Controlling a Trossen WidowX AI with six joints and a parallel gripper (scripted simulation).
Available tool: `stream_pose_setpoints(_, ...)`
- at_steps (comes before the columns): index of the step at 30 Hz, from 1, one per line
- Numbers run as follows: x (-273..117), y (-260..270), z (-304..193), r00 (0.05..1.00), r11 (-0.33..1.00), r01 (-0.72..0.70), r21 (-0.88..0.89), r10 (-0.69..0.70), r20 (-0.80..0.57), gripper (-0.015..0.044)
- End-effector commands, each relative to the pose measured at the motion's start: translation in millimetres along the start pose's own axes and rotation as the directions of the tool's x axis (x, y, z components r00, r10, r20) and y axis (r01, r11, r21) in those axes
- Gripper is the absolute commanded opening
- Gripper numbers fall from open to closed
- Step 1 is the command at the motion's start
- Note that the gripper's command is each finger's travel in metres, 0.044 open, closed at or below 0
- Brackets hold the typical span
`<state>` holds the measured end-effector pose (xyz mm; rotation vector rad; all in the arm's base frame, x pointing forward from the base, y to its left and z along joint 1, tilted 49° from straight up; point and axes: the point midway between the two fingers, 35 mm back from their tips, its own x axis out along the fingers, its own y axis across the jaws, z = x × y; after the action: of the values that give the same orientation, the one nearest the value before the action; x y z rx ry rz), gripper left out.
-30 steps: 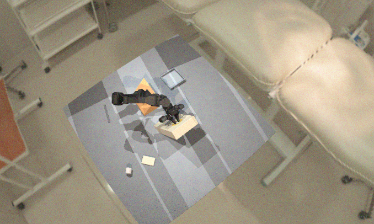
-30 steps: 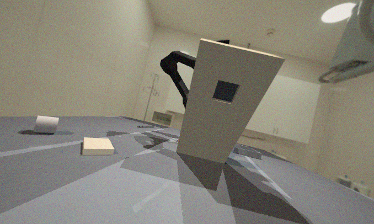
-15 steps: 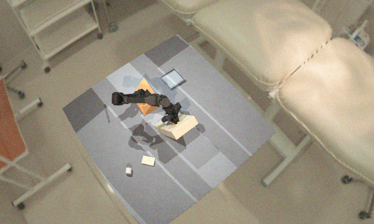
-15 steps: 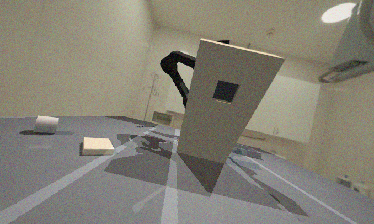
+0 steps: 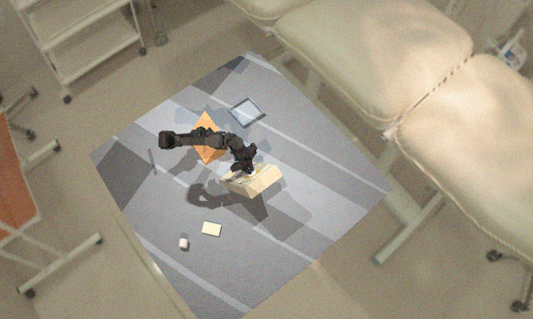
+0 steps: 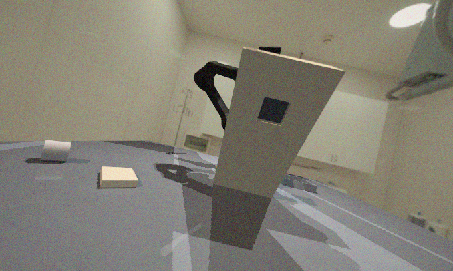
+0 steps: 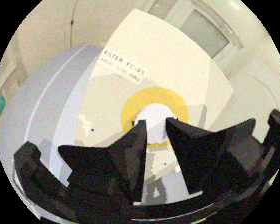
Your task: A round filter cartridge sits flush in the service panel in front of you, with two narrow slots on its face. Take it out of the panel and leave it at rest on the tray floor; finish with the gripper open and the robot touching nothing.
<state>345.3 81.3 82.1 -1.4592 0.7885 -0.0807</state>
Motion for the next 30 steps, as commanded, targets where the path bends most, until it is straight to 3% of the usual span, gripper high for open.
stream_pose_setpoints(1, -19.3, 3.0, 2.3, 1.0, 1.0, -0.005, 0.003, 0.005, 0.007, 0.0)
stream_pose_setpoints(10, -58.8, 1.2, -1.7, 1.0, 1.0, 0.007, 0.023, -0.007, 0.01, 0.0)
stream_pose_setpoints(30, -52.4, 30.6, -35.2, 1.0, 1.0, 0.007, 0.023, -0.008, 0.009, 0.0)
